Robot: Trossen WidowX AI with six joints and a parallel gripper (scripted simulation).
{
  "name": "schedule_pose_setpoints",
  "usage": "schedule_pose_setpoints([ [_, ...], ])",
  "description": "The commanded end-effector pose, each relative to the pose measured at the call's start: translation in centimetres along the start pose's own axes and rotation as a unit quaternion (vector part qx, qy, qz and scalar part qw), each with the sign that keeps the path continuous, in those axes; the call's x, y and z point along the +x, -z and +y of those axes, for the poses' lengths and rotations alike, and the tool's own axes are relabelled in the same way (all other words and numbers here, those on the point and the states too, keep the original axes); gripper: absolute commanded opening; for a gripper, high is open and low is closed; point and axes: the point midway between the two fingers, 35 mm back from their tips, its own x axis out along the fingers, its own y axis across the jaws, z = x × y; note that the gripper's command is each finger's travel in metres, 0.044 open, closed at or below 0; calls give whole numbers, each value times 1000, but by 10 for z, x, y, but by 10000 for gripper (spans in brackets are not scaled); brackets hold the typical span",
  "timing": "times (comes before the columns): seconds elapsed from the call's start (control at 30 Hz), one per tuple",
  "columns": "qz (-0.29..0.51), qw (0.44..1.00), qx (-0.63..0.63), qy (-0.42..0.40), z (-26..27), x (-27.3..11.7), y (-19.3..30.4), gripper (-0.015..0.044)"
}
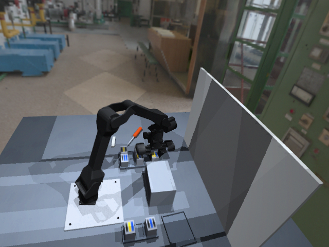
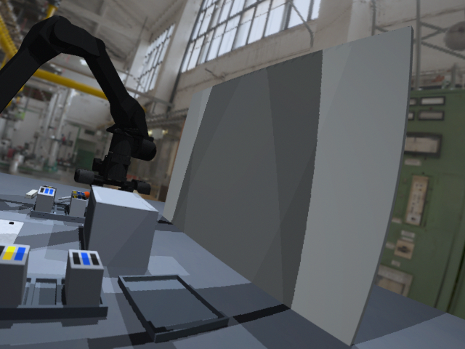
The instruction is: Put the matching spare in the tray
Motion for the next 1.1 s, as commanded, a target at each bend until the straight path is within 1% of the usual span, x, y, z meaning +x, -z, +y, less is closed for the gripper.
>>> schedule_pose_setpoints([
  [0.0,0,1000,0,0,0,0,0,0],
  [0.13,0,1000,0,0,0,-4,0,0],
  [0.57,-2,1000,-2,-1,-1,-75,-1,0],
  [0.9,1,1000,1,-2,-1,-76,0,0],
  [1.07,-1,1000,0,1,-4,-92,-2,0],
])
